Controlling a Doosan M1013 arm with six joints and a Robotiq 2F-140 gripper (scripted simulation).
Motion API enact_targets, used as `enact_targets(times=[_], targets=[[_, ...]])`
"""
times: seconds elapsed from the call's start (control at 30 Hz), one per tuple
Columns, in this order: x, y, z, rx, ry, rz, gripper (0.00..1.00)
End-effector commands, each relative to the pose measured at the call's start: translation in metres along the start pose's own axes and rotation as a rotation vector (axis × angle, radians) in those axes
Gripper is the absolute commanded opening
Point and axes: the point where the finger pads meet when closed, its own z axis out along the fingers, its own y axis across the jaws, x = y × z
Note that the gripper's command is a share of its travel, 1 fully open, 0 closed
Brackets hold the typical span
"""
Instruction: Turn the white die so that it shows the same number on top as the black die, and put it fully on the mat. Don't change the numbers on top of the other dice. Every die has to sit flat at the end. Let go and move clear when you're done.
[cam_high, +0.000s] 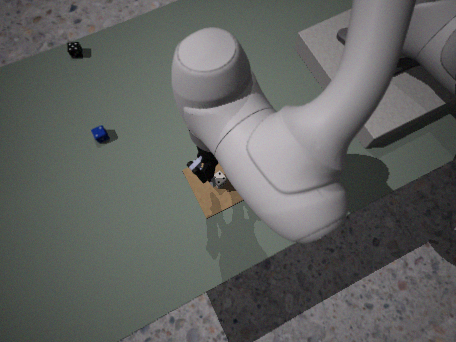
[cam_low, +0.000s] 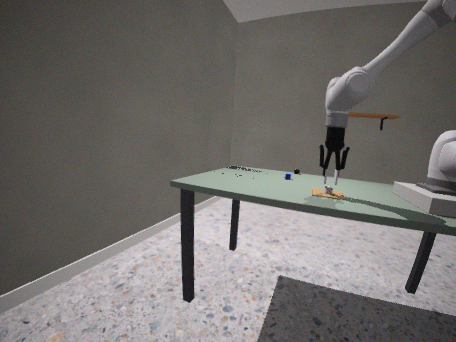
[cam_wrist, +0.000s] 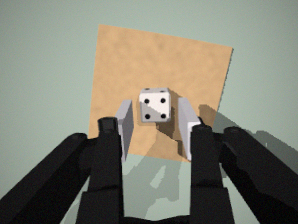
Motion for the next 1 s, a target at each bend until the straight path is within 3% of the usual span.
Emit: enact_targets(times=[0.0, 0.4, 0.7, 0.8, 0.97], targets=[[0.000, 0.002, -0.008, -0.001, 0.005, -0.003, 0.35], [0.000, 0.001, -0.036, -0.001, 0.005, -0.003, 0.35], [0.000, 0.002, -0.038, -0.002, 0.010, -0.003, 0.35], [-0.001, 0.004, -0.036, -0.013, 0.060, -0.003, 0.35], [-0.003, 0.004, -0.036, -0.012, 0.217, -0.003, 0.35]])
